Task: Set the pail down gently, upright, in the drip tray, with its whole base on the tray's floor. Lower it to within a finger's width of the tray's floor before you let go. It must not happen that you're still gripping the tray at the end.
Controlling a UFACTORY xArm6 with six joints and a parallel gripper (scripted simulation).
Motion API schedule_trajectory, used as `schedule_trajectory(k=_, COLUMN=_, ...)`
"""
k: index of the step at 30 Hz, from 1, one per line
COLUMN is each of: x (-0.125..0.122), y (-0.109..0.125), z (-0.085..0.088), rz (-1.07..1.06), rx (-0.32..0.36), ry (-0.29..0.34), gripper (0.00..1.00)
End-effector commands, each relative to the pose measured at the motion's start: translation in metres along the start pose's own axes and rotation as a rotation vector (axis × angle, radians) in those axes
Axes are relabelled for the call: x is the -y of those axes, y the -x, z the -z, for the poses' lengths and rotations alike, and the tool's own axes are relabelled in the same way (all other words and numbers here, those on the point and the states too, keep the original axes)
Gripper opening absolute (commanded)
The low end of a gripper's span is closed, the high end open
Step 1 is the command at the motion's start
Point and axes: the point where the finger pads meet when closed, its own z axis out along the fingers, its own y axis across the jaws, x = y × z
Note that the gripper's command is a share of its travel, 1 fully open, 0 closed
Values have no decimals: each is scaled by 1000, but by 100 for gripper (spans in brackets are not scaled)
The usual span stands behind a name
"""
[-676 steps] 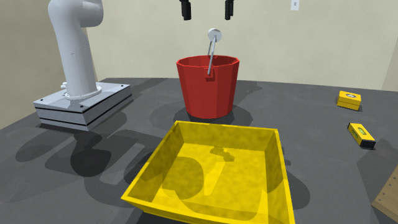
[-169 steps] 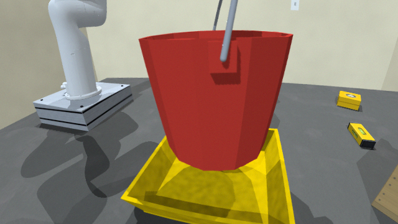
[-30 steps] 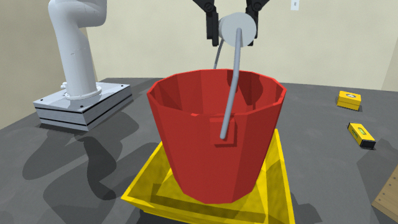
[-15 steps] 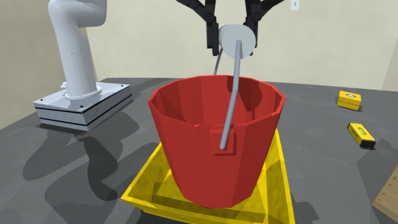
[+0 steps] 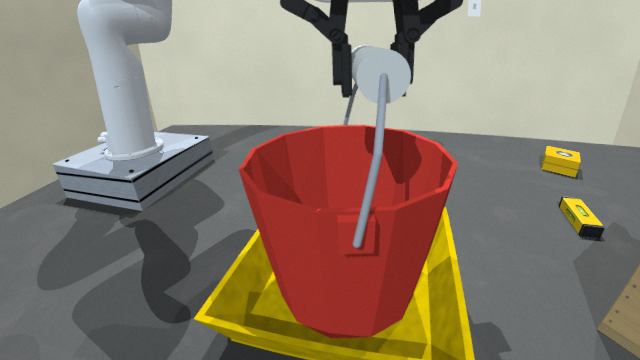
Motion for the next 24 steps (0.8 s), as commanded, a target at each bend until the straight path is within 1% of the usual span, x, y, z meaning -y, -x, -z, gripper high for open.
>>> schedule_trajectory(k=1, x=-1, y=1, z=2, rz=0, rx=4, ry=6, gripper=0)
schedule_trajectory(k=21, x=-1, y=1, z=2, rz=0, rx=4, ry=6, gripper=0)
schedule_trajectory(k=22, x=-1, y=1, z=2, rz=0, rx=4, ry=6, gripper=100)
schedule_trajectory(k=24, x=-1, y=1, z=2, rz=0, rx=4, ry=6, gripper=100)
